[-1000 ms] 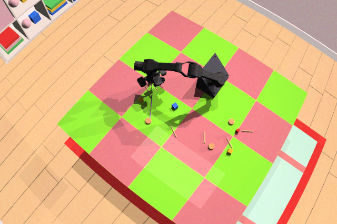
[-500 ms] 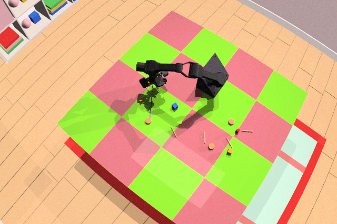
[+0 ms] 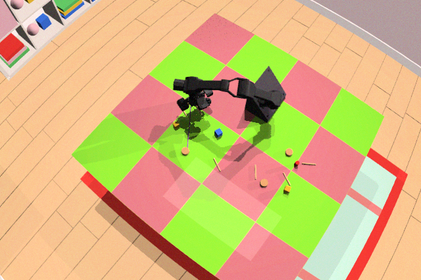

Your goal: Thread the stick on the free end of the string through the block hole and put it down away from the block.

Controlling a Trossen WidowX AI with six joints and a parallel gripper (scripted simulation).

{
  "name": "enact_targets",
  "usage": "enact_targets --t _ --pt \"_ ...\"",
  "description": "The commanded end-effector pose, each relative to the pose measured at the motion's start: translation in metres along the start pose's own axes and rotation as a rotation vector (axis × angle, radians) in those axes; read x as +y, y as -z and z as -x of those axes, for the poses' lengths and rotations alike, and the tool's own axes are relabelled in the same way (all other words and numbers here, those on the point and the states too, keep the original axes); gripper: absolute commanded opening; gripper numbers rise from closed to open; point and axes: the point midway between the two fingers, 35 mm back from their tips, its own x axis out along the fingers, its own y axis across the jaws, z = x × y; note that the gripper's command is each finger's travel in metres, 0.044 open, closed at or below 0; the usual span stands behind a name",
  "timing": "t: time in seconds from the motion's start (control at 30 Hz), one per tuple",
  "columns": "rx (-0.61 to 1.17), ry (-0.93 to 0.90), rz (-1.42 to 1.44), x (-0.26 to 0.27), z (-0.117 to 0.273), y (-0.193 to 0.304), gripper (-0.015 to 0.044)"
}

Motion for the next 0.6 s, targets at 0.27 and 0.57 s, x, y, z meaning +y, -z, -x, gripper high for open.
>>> enact_targets --t 0.27,0.57 --pt "-0.006 0.002 -0.005 0.01 -0.009 -0.007 0.0" --pt "-0.006 0.001 -0.005 0.019 -0.016 -0.012 0.0"
